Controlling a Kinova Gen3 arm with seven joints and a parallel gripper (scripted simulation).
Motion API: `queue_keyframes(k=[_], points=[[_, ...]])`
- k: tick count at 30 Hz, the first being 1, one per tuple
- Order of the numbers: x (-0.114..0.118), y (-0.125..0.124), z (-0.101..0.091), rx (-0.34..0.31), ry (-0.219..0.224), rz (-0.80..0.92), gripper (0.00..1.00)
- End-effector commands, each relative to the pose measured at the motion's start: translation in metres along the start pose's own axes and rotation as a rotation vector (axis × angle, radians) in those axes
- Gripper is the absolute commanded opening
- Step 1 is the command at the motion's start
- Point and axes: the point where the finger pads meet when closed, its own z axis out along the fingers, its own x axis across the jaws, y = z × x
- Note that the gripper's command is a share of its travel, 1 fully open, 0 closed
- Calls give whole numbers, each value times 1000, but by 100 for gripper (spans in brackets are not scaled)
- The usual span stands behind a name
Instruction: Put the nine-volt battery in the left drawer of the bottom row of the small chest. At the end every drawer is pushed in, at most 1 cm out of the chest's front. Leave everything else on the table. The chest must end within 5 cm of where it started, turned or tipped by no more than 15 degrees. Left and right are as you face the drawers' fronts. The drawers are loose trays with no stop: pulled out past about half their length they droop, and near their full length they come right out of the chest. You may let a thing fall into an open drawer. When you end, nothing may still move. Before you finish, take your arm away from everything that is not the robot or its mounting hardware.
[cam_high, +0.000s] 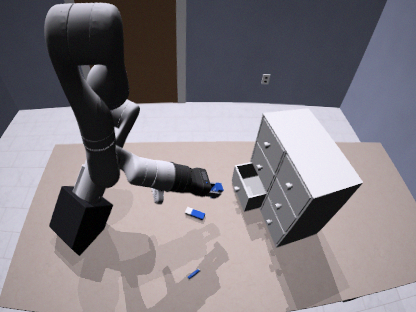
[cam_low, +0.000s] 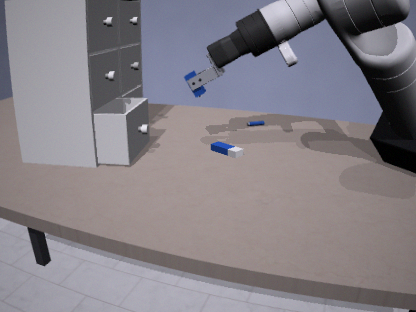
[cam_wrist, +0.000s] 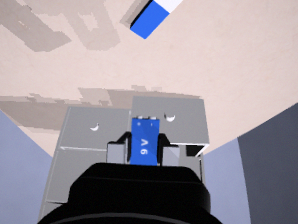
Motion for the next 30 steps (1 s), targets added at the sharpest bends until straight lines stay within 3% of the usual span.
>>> queue_keyframes(k=[1, 18, 30], points=[[2, 1, 2, -1, 2, 10, 51], [1, 8, 14, -1, 1, 9, 51], [0, 21, 34, -1, 1, -8, 51]])
